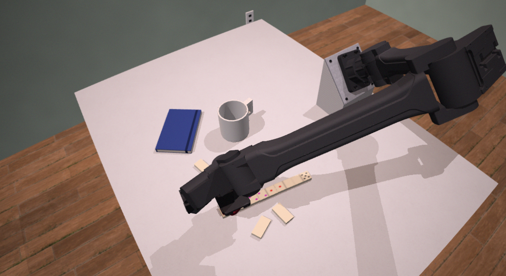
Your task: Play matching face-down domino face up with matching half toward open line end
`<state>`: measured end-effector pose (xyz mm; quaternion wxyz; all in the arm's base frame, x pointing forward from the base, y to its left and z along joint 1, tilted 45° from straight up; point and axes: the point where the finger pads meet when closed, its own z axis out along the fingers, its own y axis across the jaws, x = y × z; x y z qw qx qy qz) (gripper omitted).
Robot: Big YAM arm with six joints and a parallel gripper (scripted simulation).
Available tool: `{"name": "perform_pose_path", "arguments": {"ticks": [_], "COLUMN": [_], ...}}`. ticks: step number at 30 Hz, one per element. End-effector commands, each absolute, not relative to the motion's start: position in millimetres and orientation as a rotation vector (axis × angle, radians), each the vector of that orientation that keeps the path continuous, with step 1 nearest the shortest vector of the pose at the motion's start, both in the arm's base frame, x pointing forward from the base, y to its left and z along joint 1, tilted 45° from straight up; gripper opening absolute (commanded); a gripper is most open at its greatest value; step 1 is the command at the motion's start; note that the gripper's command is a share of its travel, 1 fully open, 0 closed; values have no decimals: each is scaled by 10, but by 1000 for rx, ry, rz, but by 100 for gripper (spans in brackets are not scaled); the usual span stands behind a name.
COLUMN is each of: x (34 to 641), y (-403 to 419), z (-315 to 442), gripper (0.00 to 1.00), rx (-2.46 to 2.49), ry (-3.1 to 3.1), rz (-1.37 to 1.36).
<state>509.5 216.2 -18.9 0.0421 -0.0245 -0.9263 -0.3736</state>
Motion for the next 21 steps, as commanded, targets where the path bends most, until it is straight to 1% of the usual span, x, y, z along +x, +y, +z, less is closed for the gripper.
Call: {"name": "perform_pose_path", "arguments": {"ticks": [1, 21], "x": [5148, 5167], "y": [2186, 2224], "z": [-109, -67], "gripper": [22, 22], "rx": [-64, -51], "ry": [-2847, -2852], "rz": [-1150, -1152]}}
